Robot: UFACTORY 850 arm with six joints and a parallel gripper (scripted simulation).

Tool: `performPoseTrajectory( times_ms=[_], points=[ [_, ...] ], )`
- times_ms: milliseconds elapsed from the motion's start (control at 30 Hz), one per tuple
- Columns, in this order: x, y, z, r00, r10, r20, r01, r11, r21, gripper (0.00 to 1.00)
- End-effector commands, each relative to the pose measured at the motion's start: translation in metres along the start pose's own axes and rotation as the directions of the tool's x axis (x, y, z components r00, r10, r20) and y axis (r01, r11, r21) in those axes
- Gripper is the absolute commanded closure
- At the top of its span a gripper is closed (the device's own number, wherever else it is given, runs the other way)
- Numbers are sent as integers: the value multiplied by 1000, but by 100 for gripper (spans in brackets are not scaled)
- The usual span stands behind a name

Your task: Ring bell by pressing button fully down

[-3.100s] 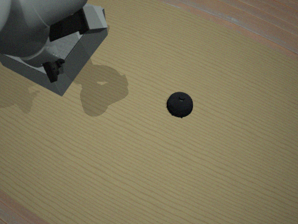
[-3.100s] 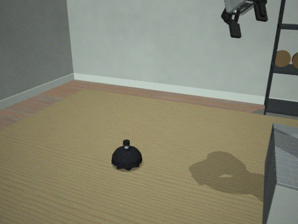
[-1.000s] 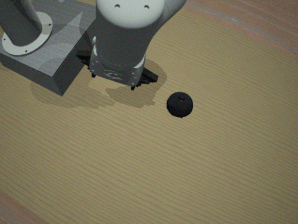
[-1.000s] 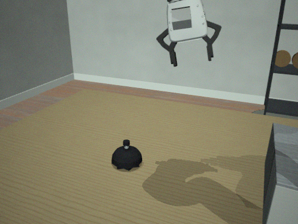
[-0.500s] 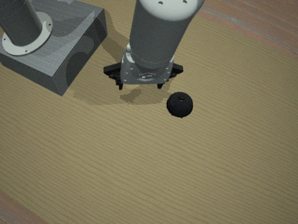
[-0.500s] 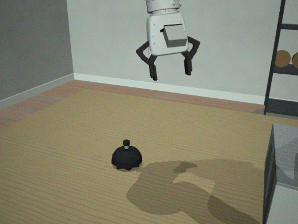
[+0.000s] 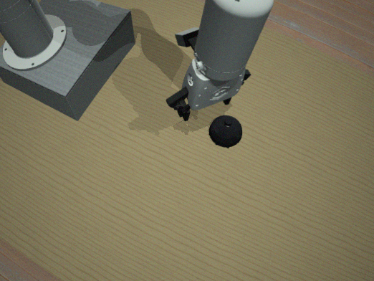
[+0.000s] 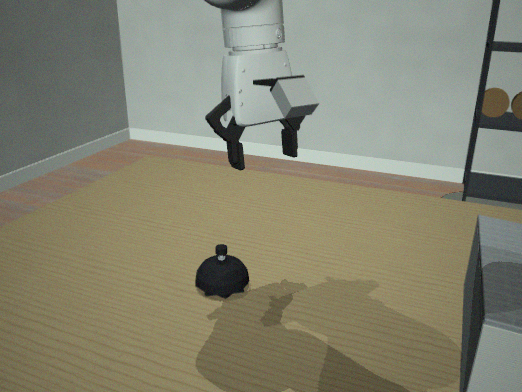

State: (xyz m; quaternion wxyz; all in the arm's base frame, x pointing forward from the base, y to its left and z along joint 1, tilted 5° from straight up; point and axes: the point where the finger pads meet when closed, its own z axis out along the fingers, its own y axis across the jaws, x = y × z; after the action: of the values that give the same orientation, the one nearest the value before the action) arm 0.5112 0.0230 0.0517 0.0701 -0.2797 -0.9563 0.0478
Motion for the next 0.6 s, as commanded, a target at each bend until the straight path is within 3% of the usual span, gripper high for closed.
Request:
performPoseTrajectory(
  times_ms=[0,267,367,567],
  points=[
    [-4,29,15,986,-162,39,162,987,-11,0],
    [-3,56,28,949,-306,75,307,952,-8,0],
    [-2,76,39,907,-409,102,412,911,-2,0],
    [-1,79,40,900,-424,106,426,905,-1,0]
  ],
)
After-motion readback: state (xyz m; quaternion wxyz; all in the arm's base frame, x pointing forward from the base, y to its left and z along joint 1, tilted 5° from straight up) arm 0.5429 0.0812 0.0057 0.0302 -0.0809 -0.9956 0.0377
